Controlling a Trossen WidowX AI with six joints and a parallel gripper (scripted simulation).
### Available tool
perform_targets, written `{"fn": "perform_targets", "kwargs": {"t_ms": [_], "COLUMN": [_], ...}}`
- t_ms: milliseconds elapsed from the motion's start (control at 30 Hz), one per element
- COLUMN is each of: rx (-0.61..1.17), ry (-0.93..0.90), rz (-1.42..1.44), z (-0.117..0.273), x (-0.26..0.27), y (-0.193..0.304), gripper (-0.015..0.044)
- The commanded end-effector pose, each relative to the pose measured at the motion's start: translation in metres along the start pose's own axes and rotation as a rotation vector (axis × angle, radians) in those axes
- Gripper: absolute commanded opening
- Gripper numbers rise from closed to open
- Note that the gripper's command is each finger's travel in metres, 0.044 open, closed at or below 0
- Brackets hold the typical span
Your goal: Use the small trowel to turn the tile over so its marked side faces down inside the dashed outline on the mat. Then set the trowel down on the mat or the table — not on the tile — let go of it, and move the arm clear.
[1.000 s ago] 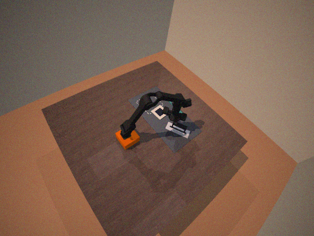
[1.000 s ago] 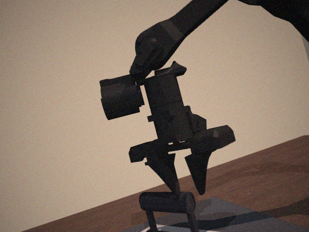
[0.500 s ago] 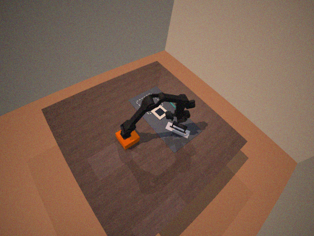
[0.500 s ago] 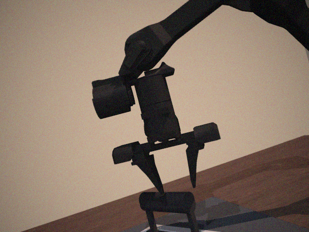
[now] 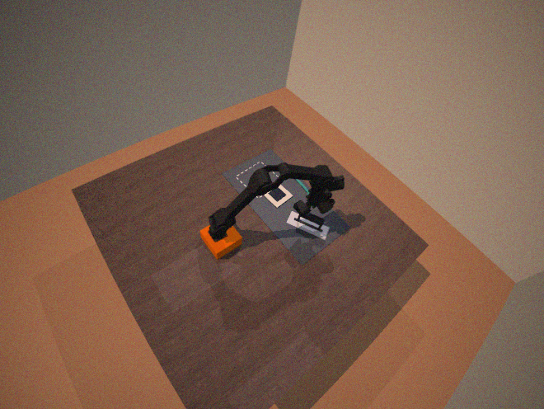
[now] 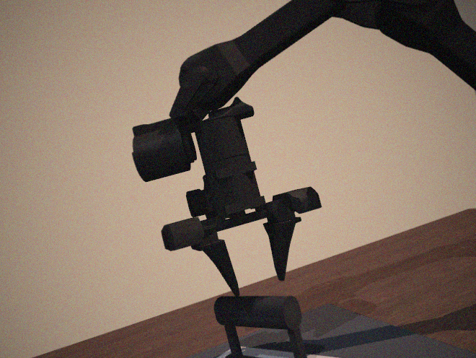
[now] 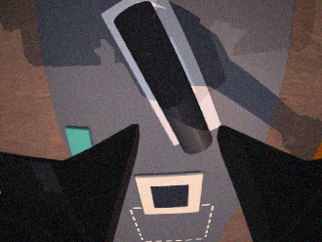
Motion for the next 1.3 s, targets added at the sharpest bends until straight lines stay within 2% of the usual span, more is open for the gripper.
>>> {"fn": "perform_targets", "kwargs": {"t_ms": [0,333,600,1267], "rx": [-0.005,-0.006,-0.006,-0.006], "ry": [0.002,0.003,0.003,0.004], "rz": [0.156,0.475,0.480,0.479], "z": [0.002,0.006,0.005,-0.027], "x": [0.002,0.005,0.005,0.006], "y": [-0.008,-0.022,-0.023,-0.023], "gripper": [0.0270,0.0270,0.0270,0.0270]}}
Point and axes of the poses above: the point midway between the two fingers, 35 mm back from their tips, its own z axis back along the fingers, its own x axis across the jaws, y = z × x, the point moved 3 cm from there along z, back along the fingers
